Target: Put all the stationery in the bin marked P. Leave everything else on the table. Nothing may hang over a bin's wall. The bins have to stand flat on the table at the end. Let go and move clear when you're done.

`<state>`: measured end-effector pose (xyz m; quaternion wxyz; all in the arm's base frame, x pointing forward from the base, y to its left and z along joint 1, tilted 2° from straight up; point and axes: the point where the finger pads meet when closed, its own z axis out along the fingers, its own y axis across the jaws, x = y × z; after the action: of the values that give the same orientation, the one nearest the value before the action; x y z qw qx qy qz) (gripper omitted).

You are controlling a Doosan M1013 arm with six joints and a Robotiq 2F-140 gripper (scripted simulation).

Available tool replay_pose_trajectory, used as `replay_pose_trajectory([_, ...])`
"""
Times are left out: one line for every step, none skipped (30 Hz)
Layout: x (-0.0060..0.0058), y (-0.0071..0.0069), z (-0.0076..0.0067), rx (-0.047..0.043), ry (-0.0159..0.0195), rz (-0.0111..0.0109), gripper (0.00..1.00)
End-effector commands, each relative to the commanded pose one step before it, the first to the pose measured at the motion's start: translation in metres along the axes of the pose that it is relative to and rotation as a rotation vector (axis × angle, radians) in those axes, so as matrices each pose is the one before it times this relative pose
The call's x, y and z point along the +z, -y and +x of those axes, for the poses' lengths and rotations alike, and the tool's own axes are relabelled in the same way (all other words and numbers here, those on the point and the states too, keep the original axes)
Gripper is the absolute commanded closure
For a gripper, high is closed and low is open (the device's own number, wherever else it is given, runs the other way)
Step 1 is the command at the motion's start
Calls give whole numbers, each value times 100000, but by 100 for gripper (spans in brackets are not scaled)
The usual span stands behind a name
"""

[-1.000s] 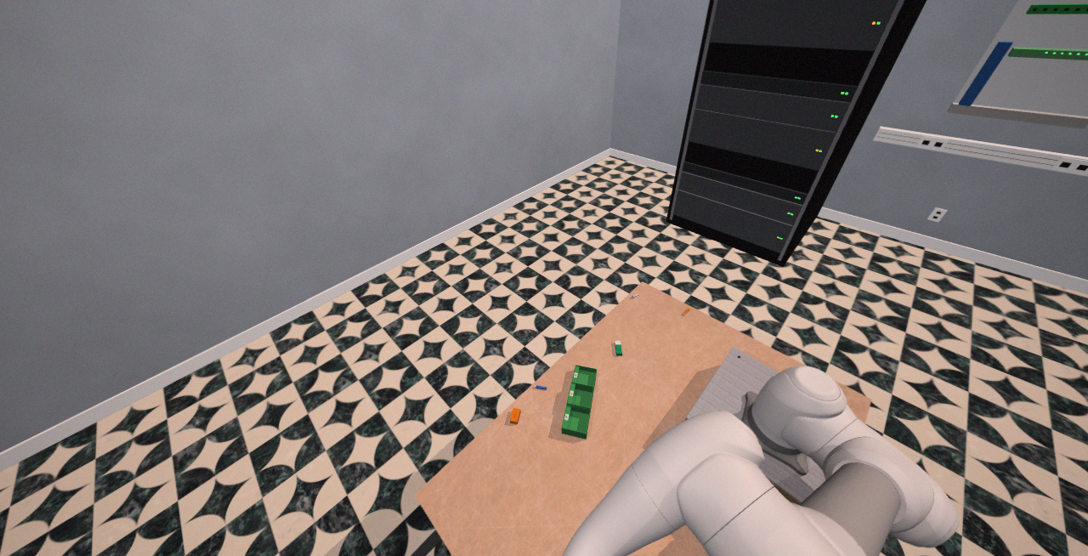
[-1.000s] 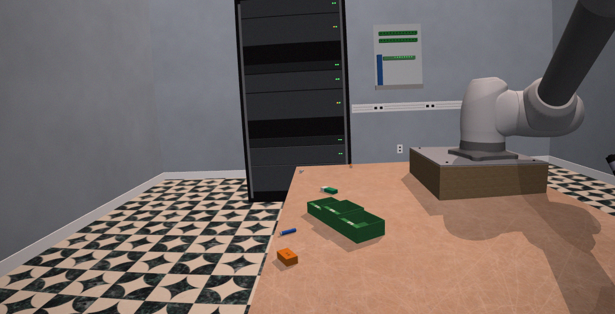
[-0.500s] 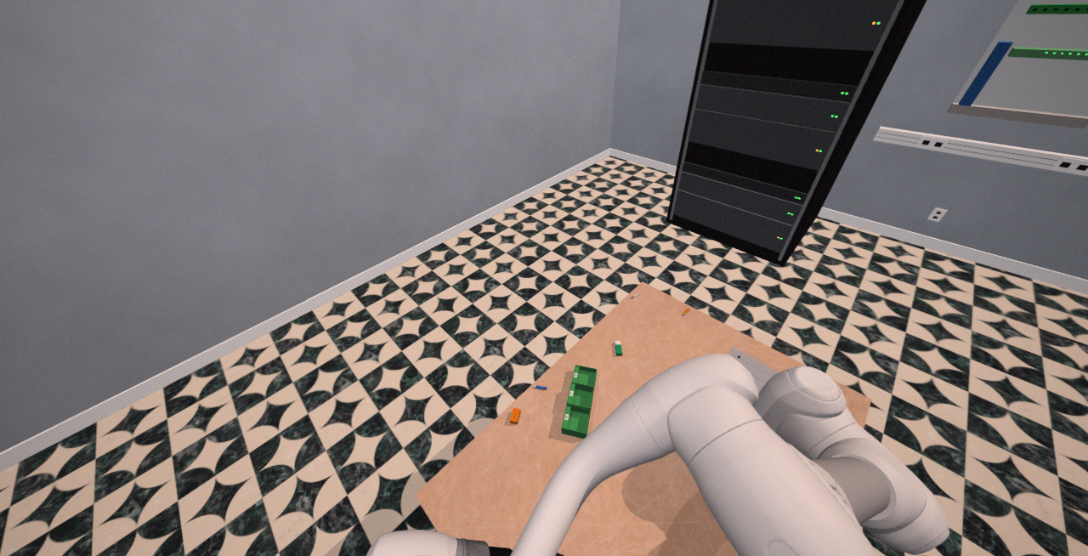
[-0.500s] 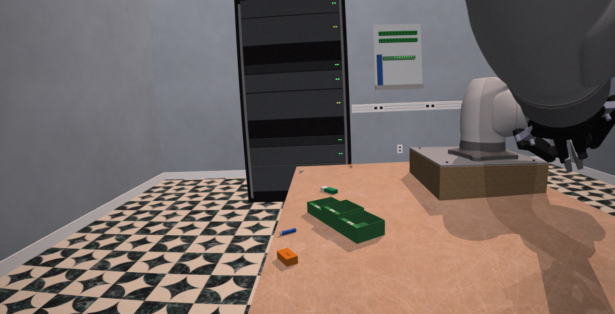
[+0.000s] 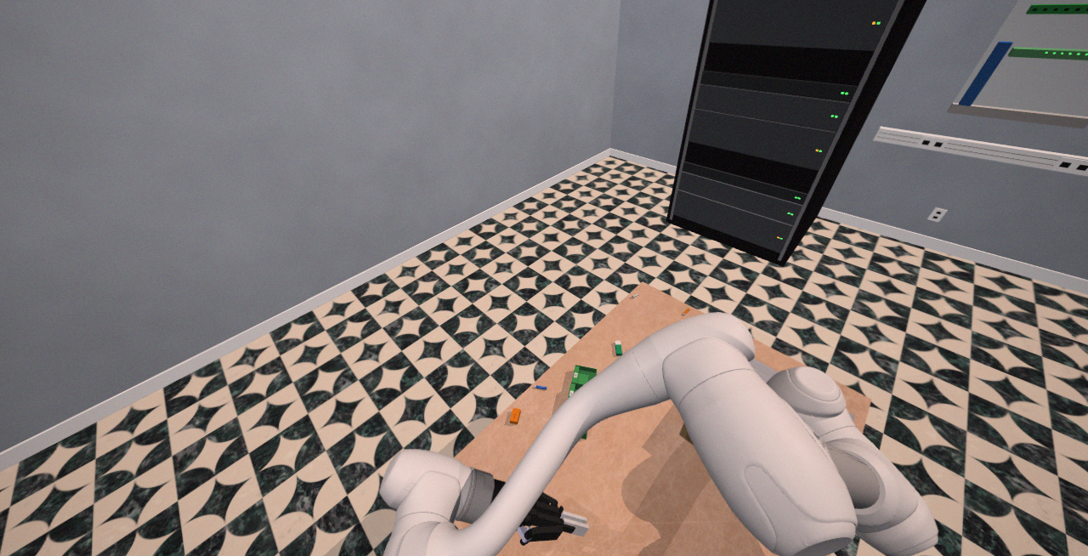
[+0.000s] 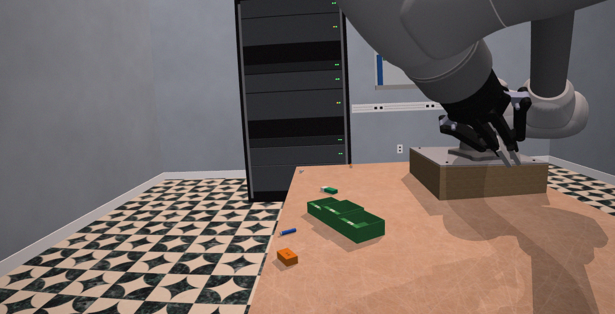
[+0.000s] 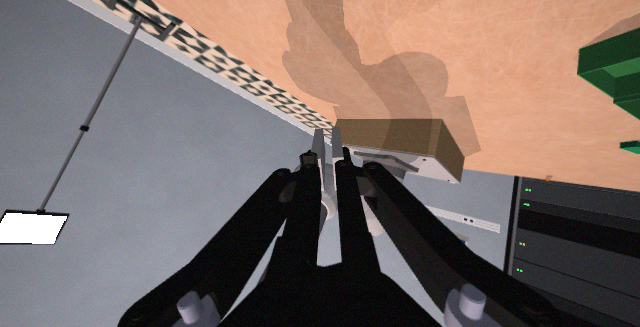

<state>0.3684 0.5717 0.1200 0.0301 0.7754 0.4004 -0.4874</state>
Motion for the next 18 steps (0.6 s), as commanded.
replay_pose_trajectory([-252, -775, -374, 2229, -3855, 1085, 85])
replay_pose_trajectory([-124, -782, -260, 2690, -4011, 1298, 85])
replay_pose_trajectory([-143, -787, -235, 1128, -1682, 544, 85])
replay_pose_trajectory([-150, -789, -224, 1, 0, -1, 85])
replay_pose_trajectory([-150, -789, -224, 1, 0, -1, 85])
replay_pose_trajectory([-151, -789, -224, 1, 0, -1, 85])
replay_pose_trajectory([-136, -711, -202, 1, 0, -1, 85])
replay_pose_trajectory([0, 0, 0, 0, 0, 0, 85])
replay_pose_trajectory([-87, -786, -263, 2842, -3943, 1175, 85])
replay_pose_trajectory([-107, -792, -236, 2842, -3943, 1175, 85])
replay_pose_trajectory([-124, -797, -210, 1127, -1563, 465, 85])
replay_pose_trajectory([-130, -799, -200, 1, 0, -1, 85])
replay_pose_trajectory([-130, -799, -200, 1, 0, -1, 85])
replay_pose_trajectory([-130, -799, -200, 1, 0, -1, 85])
replay_pose_trajectory([-116, -708, -177, 1, 0, -1, 85])
replay_pose_trajectory([0, 0, 0, 0, 0, 0, 85])
replay_pose_trajectory([0, 0, 0, 0, 0, 0, 85])
replay_pose_trajectory([0, 0, 0, 0, 0, 0, 85])
